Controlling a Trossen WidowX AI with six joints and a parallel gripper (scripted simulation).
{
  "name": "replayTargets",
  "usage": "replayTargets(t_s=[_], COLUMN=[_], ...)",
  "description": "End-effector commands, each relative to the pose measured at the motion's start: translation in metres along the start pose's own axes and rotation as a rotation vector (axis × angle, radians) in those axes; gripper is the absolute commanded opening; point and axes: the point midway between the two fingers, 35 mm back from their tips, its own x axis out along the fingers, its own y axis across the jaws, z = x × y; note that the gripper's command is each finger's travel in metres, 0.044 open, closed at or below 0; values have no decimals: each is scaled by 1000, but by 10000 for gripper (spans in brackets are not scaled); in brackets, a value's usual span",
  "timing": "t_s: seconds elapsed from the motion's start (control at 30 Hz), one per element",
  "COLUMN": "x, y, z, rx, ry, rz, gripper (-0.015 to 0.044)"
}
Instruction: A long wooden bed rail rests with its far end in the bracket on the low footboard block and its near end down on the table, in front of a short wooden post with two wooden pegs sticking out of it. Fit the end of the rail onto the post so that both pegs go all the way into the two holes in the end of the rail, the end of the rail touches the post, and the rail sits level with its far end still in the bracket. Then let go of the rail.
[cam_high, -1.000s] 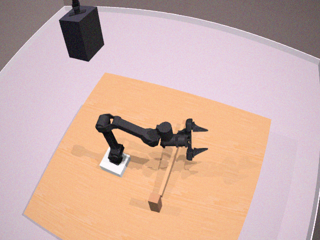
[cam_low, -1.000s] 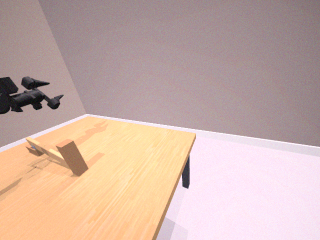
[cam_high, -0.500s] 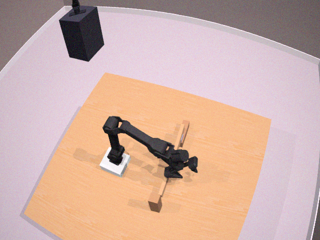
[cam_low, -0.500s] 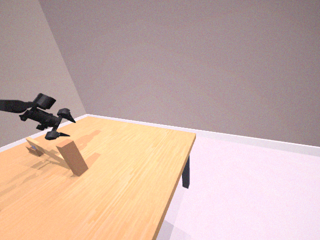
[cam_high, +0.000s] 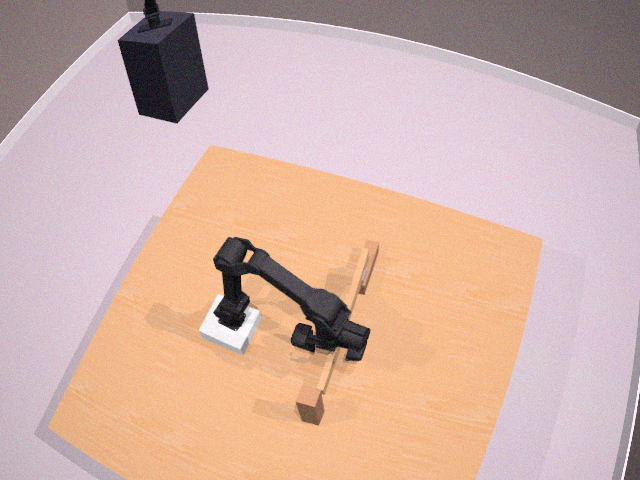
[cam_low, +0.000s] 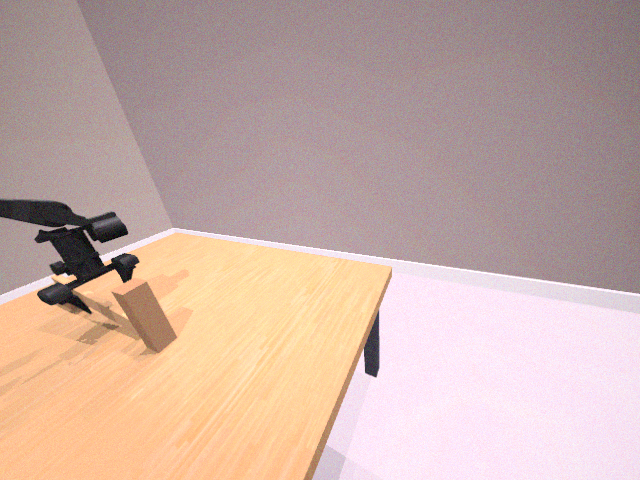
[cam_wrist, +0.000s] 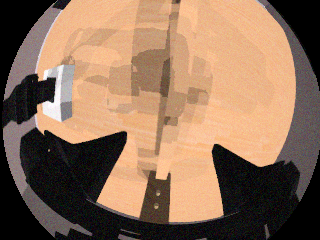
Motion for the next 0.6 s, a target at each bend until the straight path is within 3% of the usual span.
replayTargets(t_s=[0.0,0.57], x=[3,30], y=[0,-1], z=[-1,-1], rx=[7,7], ry=[5,5], rz=[7,7], gripper=[440,440])
